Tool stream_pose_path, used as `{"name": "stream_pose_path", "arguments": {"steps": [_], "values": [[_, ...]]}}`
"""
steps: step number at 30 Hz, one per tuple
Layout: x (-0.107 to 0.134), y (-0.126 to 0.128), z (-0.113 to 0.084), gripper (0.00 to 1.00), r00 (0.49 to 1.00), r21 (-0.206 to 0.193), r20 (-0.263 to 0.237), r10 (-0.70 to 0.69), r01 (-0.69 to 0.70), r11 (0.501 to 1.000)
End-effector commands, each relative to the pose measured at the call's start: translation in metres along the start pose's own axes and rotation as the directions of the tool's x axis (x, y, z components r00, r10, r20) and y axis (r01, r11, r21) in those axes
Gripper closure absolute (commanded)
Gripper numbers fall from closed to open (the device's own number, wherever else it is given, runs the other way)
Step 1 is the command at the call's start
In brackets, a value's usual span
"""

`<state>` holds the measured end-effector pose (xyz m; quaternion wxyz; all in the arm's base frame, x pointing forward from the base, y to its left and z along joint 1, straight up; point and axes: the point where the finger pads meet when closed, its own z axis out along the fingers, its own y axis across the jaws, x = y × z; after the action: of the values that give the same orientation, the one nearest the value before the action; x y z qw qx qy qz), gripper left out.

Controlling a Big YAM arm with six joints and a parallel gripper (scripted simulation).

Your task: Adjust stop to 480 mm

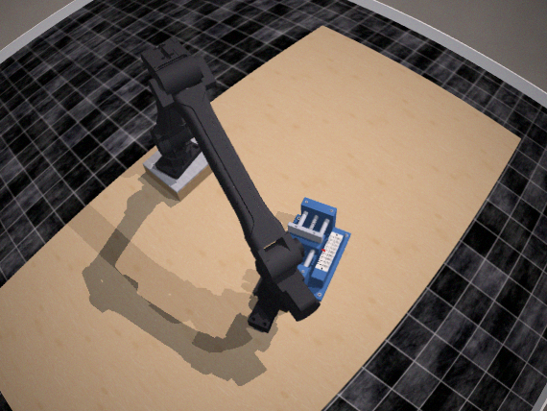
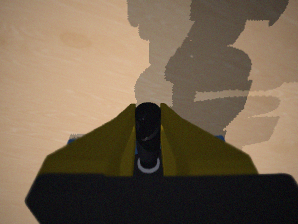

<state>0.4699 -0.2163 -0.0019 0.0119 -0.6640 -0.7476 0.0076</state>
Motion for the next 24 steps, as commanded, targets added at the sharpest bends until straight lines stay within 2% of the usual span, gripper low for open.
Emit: {"name": "stream_pose_path", "arguments": {"steps": [1, 8, 20, 22, 24], "values": [[-0.007, 0.044, -0.023, 0.94, 0.999, -0.077, 0.036, -0.004, 0.006, 0.997], [-0.007, 0.053, -0.027, 0.94, 0.999, -0.082, 0.038, -0.004, 0.007, 0.997], [-0.007, 0.055, -0.031, 0.94, 0.999, -0.08, 0.037, -0.004, 0.007, 0.997], [-0.006, 0.054, -0.033, 0.94, 0.999, -0.076, 0.035, -0.004, 0.006, 0.997], [-0.007, 0.057, -0.044, 0.94, 0.999, -0.093, 0.044, -0.003, 0.007, 0.996]]}}
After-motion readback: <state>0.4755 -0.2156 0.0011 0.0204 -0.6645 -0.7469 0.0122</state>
